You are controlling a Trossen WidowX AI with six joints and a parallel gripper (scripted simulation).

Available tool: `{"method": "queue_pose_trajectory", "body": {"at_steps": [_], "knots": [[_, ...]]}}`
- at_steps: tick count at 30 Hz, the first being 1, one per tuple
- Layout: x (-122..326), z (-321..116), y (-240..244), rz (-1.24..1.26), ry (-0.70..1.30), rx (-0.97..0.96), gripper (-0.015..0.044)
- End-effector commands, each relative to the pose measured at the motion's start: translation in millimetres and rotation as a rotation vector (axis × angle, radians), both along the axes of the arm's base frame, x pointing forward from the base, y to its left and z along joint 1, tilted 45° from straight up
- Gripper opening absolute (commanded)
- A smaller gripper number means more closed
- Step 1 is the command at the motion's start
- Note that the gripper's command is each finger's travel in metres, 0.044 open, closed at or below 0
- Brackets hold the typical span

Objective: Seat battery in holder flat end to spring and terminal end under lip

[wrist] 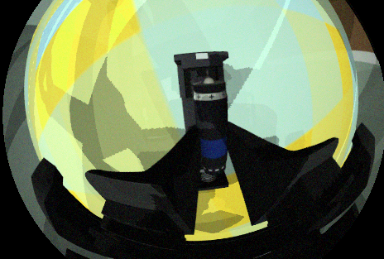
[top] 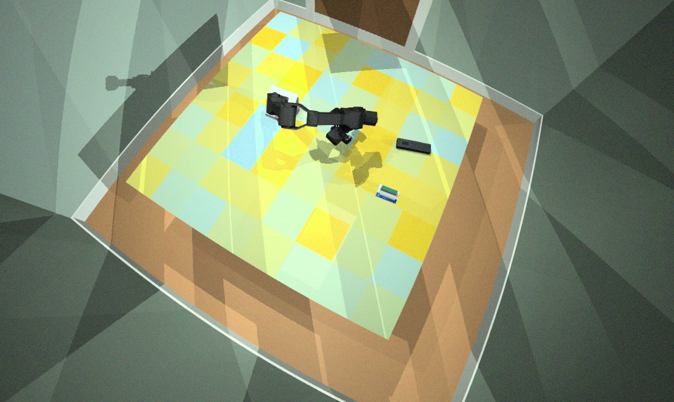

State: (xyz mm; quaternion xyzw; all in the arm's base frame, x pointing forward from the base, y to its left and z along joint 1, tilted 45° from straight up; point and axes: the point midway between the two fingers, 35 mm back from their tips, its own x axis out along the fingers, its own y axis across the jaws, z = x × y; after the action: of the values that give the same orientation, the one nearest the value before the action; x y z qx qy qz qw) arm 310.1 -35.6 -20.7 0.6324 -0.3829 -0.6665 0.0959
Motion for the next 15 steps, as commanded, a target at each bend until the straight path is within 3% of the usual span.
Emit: {"method": "queue_pose_trajectory", "body": {"at_steps": [1,15], "knots": [[2.3,1.2,-3.8,0.011,-0.032,-0.015,0.0065],[-0.5,0.3,-4.5,0.057,-0.082,-0.037,0.0065]]}}
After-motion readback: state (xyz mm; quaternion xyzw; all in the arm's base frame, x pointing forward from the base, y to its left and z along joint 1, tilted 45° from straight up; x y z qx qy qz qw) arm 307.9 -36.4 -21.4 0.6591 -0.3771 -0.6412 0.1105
